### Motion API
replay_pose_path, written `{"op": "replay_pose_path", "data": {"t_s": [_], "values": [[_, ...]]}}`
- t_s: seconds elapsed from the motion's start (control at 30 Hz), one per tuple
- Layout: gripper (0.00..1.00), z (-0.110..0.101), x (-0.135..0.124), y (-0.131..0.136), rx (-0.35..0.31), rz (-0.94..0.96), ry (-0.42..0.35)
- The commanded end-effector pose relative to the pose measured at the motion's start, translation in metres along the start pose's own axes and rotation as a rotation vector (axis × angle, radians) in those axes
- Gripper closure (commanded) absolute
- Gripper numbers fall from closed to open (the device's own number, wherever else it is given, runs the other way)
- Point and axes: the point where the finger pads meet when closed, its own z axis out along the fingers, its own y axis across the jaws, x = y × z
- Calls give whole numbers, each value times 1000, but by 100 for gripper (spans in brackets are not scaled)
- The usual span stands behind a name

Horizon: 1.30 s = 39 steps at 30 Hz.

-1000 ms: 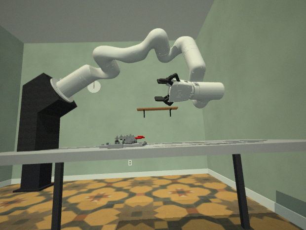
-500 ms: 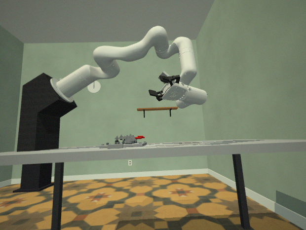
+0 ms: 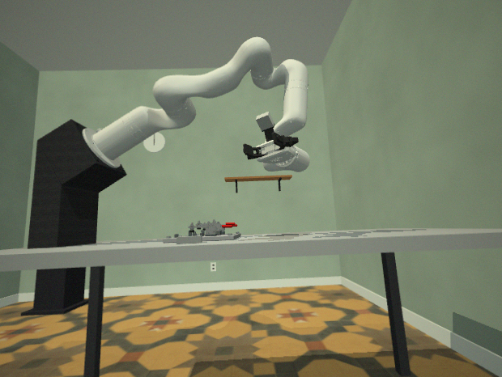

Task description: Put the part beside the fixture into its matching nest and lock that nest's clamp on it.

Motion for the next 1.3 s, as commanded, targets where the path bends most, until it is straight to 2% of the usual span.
{"op": "replay_pose_path", "data": {"t_s": [0.0,0.13,0.23,0.27,0.43,0.47,0.53,0.7,0.8,0.83,0.93,1.23,1.27], "values": [[0,-7,-6,0,116,-102,-77],[0,-17,-15,5,216,-203,-144],[0,-19,-16,6,230,-217,-154],[0,-28,-23,12,305,-297,-206],[0,-39,-31,20,380,-378,-259],[0,-46,-35,27,427,-431,-293],[0,-50,-38,31,454,-461,-312],[0,-72,-50,56,586,-613,-408],[0,-75,-51,59,599,-629,-417],[0,-87,-56,77,670,-712,-469],[0,-95,-59,89,714,-764,-500],[0,-132,-65,159,928,-1024,-654],[0,-133,-65,162,935,-1033,-659]]}}
